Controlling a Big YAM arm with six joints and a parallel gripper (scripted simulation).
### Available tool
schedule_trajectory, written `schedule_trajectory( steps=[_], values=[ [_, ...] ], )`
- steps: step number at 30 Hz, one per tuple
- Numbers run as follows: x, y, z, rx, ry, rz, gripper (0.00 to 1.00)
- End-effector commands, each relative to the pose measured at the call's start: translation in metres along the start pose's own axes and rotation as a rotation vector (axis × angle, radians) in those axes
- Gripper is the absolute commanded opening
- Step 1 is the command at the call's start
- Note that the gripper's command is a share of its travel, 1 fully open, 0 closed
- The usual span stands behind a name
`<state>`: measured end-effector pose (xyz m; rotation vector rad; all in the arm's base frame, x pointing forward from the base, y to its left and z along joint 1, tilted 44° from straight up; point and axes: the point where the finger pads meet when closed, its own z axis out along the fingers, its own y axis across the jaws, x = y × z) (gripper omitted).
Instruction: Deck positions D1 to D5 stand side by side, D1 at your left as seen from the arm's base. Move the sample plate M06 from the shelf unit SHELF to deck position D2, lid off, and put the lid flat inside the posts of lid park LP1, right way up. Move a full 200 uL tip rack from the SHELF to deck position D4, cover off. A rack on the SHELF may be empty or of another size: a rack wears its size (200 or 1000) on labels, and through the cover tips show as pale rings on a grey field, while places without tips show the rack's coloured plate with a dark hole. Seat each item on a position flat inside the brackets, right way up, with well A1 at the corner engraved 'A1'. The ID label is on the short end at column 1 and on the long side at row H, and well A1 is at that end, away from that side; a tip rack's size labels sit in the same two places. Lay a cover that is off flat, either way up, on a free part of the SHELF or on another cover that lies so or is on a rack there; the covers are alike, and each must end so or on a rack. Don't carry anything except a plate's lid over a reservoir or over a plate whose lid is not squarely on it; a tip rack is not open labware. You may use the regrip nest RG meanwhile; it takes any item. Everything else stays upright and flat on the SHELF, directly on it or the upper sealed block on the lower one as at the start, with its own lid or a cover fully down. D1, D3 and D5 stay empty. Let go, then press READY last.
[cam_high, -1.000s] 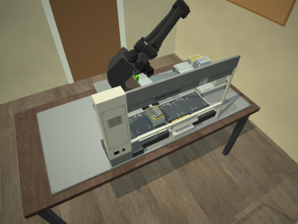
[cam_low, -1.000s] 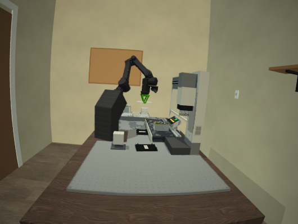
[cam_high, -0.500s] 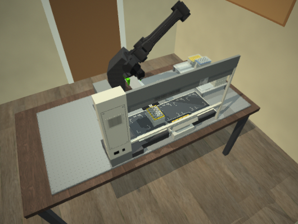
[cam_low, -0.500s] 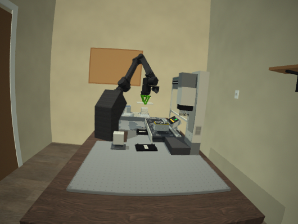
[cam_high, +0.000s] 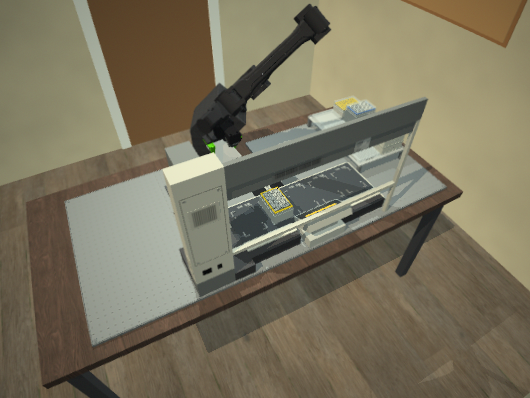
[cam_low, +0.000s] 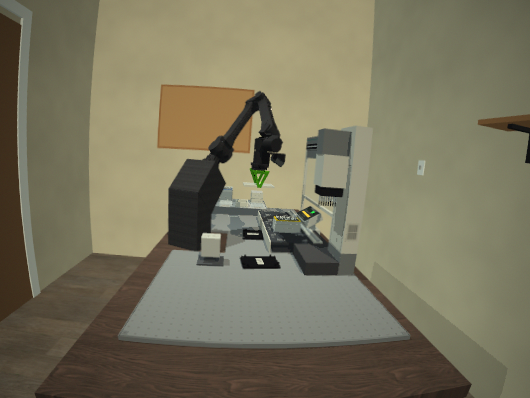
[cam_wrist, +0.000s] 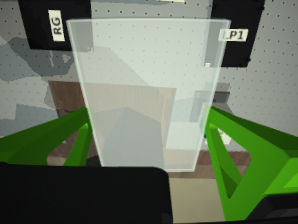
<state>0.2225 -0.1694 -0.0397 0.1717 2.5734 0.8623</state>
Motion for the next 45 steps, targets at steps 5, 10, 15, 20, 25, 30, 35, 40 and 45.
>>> schedule_trajectory(
  steps=[5, 10, 15, 20, 25, 30, 35, 40, 45],
  values=[
    [-0.011, -0.056, -0.014, 0.047, -0.034, -0.049, 0.00],
    [-0.008, -0.070, -0.014, 0.042, -0.031, -0.044, 0.00],
    [-0.004, -0.092, -0.014, 0.031, -0.026, -0.033, 0.00],
    [-0.001, -0.118, -0.015, 0.032, -0.026, -0.033, 0.00],
    [0.001, -0.143, -0.015, 0.033, -0.027, -0.033, 0.00],
    [0.003, -0.159, -0.016, 0.033, -0.026, -0.032, 0.00],
    [0.006, -0.184, -0.016, 0.034, -0.027, -0.032, 0.00],
    [-0.006, -0.189, -0.023, 0.049, -0.024, -0.063, 0.00],
    [-0.001, -0.190, -0.025, 0.050, -0.032, -0.050, 0.00]
  ],
)
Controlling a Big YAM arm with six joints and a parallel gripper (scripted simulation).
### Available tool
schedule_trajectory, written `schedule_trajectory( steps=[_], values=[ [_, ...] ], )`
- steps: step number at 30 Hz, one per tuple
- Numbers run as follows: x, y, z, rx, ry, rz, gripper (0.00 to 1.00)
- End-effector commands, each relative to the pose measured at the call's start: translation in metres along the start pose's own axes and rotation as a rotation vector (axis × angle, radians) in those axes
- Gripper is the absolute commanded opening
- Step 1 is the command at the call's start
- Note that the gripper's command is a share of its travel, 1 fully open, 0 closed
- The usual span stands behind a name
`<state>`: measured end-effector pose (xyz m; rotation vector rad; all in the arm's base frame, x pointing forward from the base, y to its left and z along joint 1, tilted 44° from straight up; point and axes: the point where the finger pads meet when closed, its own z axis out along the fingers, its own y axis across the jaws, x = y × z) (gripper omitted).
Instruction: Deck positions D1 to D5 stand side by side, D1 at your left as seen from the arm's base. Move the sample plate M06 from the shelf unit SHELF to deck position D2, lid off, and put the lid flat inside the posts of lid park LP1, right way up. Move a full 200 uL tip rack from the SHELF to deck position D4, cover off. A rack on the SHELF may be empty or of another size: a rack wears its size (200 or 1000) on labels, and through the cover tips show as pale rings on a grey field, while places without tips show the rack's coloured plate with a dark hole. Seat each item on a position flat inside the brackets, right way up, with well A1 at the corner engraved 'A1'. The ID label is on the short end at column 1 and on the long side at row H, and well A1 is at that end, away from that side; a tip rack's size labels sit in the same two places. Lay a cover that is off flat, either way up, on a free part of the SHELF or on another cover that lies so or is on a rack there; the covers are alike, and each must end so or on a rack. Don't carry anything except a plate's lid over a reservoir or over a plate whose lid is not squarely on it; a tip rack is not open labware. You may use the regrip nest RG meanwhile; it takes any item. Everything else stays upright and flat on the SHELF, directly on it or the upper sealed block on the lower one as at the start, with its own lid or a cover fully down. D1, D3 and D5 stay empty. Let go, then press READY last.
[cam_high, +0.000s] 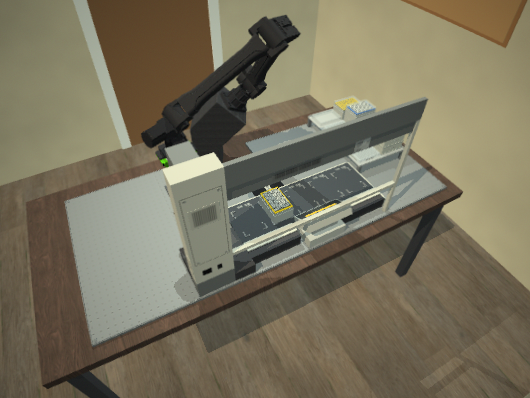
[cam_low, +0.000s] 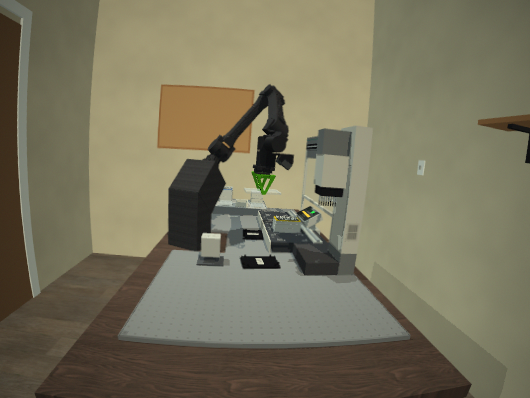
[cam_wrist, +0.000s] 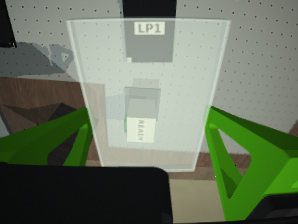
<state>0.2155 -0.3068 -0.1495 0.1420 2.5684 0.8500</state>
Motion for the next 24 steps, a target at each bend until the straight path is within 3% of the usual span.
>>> schedule_trajectory(
  steps=[1, 5, 7, 10, 24],
  values=[
    [-0.029, -0.013, -0.021, 0.044, -0.017, -0.034, 0.00],
    [-0.034, -0.014, -0.017, 0.037, -0.012, -0.028, 0.00],
    [-0.024, -0.021, -0.027, 0.050, -0.033, 0.000, 0.00],
    [-0.021, -0.012, -0.014, 0.031, -0.018, -0.015, 0.00],
    [-0.020, -0.012, -0.014, 0.031, -0.018, -0.015, 0.00]
  ],
)
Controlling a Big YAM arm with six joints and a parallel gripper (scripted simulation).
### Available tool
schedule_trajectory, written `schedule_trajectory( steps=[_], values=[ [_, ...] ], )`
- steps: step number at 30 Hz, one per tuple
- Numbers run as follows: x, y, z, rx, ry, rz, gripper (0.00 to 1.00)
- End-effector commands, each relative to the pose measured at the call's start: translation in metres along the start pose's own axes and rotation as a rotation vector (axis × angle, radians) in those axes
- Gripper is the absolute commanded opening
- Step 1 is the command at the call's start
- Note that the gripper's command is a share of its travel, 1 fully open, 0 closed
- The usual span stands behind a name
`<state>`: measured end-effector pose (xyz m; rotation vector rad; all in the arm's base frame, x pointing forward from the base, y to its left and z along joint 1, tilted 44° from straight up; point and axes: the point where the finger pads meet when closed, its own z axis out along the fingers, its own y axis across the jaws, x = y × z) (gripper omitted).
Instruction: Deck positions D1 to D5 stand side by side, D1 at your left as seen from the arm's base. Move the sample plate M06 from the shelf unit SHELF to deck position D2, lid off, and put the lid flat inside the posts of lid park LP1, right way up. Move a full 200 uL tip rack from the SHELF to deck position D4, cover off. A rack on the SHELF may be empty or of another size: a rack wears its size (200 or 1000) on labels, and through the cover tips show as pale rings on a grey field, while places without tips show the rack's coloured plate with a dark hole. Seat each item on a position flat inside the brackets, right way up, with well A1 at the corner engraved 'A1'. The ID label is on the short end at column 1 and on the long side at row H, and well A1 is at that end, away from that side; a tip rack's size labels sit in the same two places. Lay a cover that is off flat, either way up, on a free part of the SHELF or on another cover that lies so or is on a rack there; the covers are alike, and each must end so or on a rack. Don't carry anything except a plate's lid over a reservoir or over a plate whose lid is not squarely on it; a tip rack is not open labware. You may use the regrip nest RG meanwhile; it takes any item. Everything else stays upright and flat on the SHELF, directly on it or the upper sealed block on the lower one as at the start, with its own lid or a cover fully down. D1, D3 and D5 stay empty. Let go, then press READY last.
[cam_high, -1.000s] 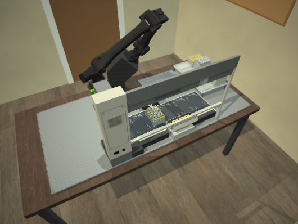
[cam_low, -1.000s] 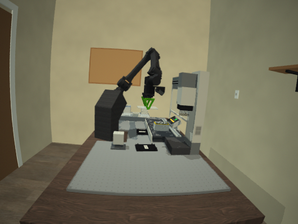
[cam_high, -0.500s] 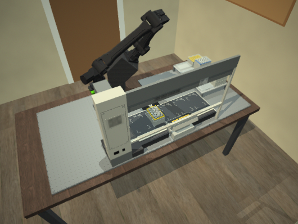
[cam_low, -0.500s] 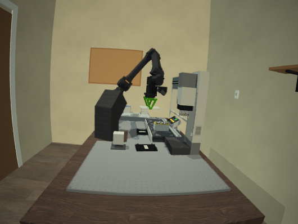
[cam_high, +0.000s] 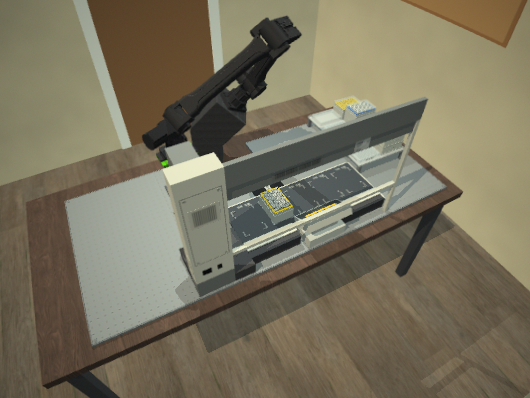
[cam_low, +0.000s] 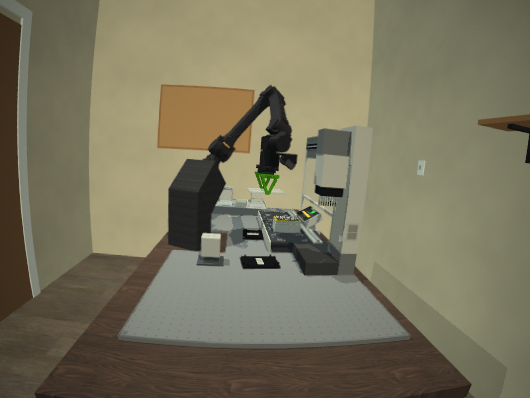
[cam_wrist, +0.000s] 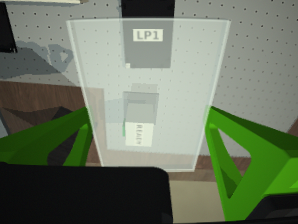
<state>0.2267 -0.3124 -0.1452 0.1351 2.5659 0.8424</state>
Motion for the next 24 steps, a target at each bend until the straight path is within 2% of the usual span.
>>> schedule_trajectory(
  steps=[1, 16, 17, 18, 19, 20, 21, 22, 23, 24],
  values=[
    [-0.007, -0.010, -0.012, 0.028, -0.015, -0.008, 0.00],
    [-0.006, -0.010, -0.012, 0.028, -0.015, -0.008, 0.00],
    [0.003, -0.004, -0.015, 0.019, -0.019, 0.021, 0.00],
    [-0.006, -0.010, -0.012, 0.028, -0.015, -0.008, 0.00],
    [0.003, -0.004, -0.014, 0.018, -0.019, 0.020, 0.00],
    [-0.006, -0.009, -0.012, 0.028, -0.015, -0.008, 0.00],
    [0.004, -0.003, -0.014, 0.017, -0.018, 0.020, 0.00],
    [-0.006, -0.009, -0.012, 0.028, -0.015, -0.008, 0.00],
    [0.004, -0.003, -0.014, 0.016, -0.018, 0.019, 0.00],
    [-0.006, -0.009, -0.012, 0.028, -0.015, -0.008, 0.00]
  ],
)
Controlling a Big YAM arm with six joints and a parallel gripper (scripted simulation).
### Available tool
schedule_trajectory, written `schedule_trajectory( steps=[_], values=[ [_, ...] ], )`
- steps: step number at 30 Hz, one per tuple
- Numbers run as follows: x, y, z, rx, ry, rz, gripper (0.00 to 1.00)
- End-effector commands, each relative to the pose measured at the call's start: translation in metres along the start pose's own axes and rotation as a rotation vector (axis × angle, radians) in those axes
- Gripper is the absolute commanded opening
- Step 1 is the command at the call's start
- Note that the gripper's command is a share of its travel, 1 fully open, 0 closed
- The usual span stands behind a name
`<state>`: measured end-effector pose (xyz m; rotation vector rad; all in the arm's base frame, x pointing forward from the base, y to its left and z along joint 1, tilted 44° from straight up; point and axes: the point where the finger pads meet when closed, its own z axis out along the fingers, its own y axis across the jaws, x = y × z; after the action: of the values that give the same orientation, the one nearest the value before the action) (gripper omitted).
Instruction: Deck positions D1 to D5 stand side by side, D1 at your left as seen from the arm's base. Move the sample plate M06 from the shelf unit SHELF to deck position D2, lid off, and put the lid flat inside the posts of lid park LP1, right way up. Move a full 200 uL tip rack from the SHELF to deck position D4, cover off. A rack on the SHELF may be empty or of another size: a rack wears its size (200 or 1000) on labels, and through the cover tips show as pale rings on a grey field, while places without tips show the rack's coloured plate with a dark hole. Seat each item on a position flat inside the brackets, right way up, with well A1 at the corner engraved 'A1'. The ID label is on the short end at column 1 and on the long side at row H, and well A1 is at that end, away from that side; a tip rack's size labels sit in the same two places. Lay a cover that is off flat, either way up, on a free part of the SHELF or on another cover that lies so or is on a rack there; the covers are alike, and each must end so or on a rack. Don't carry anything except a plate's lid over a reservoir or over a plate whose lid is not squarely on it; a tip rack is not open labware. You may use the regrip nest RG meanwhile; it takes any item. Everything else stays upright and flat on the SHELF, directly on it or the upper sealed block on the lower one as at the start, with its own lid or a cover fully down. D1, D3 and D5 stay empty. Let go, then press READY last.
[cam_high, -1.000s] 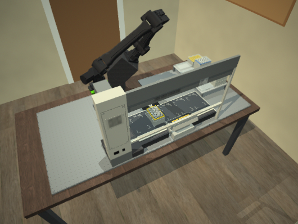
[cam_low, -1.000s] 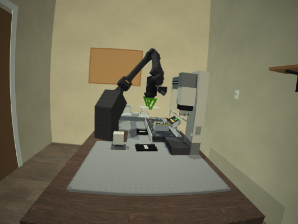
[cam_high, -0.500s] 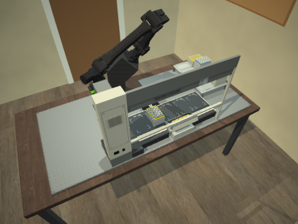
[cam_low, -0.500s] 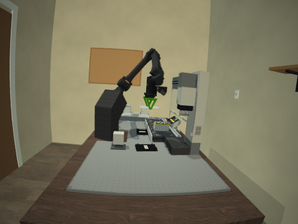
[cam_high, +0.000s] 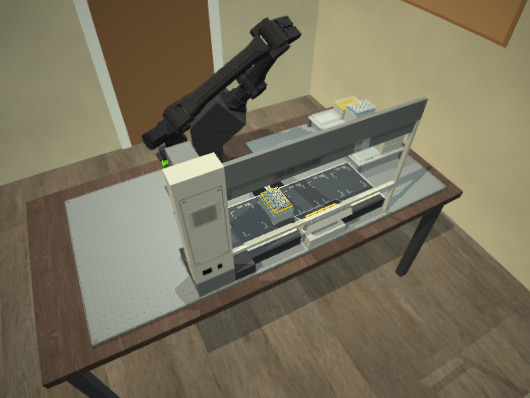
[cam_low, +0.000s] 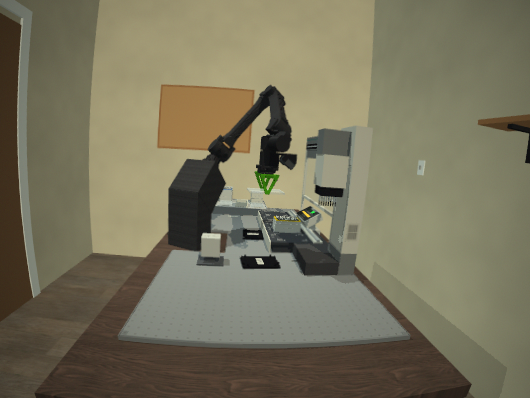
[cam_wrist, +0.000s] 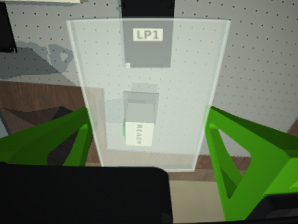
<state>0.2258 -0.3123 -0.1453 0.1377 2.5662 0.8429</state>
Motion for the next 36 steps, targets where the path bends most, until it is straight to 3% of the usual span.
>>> schedule_trajectory(
  steps=[1, 7, 8, 9, 14, 17, 36],
  values=[
    [-0.007, -0.009, -0.012, 0.028, -0.015, -0.010, 0.00],
    [-0.007, -0.009, -0.012, 0.028, -0.015, -0.010, 0.00],
    [0.003, -0.003, -0.014, 0.017, -0.018, 0.015, 0.00],
    [-0.007, -0.009, -0.012, 0.028, -0.015, -0.010, 0.00],
    [-0.006, -0.009, -0.012, 0.028, -0.015, -0.010, 0.00],
    [0.000, 0.000, 0.009, -0.001, 0.001, 0.004, 0.00],
    [-0.002, -0.004, 0.030, 0.007, -0.006, 0.004, 0.00]
  ],
)
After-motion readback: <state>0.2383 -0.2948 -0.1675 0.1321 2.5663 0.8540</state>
